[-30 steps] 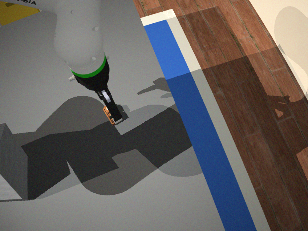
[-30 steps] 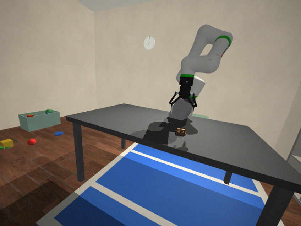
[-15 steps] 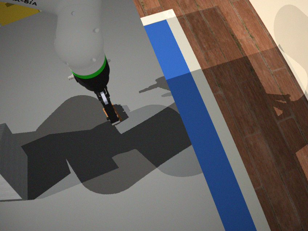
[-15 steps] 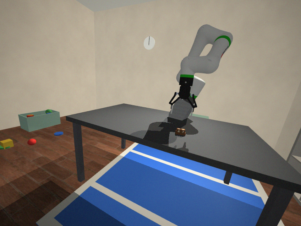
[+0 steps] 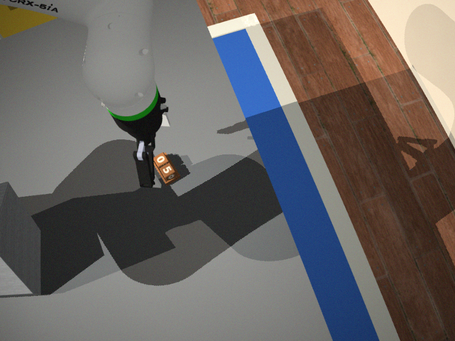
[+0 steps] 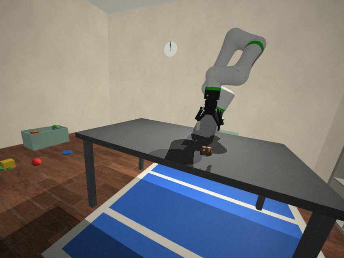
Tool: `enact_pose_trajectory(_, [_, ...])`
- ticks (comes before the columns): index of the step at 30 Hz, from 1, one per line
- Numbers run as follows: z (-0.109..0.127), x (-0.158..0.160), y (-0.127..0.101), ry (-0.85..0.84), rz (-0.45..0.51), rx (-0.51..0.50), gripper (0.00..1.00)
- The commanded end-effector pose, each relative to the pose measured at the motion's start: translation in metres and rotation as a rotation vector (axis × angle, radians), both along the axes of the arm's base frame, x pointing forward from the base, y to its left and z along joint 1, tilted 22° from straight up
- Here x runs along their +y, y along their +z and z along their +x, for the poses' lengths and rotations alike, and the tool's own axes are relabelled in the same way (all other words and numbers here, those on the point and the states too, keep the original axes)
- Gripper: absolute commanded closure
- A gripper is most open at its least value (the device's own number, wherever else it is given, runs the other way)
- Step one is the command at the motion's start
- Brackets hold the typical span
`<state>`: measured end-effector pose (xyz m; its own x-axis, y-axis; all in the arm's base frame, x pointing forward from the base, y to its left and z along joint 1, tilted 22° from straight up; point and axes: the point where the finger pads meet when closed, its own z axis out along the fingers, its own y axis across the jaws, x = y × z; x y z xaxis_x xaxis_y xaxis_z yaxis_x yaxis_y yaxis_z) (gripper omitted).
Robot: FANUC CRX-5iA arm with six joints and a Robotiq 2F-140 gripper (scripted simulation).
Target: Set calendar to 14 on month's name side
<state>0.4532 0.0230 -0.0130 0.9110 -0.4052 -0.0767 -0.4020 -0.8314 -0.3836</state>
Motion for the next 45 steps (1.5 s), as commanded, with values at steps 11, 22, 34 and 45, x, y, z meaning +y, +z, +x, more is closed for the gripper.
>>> enact_pose_trajectory(11, [0.001, 0.003, -0.009, -0.405, 0.026, 0.168, 0.0])
enact_pose_trajectory(22, [0.002, 0.006, -0.017, -0.814, 0.067, 0.333, 0.0])
enact_pose_trajectory(34, [0.002, 0.007, -0.018, -0.848, 0.07, 0.347, 0.72])
enact_pose_trajectory(45, [0.002, 0.007, -0.018, -0.848, 0.07, 0.347, 0.72])
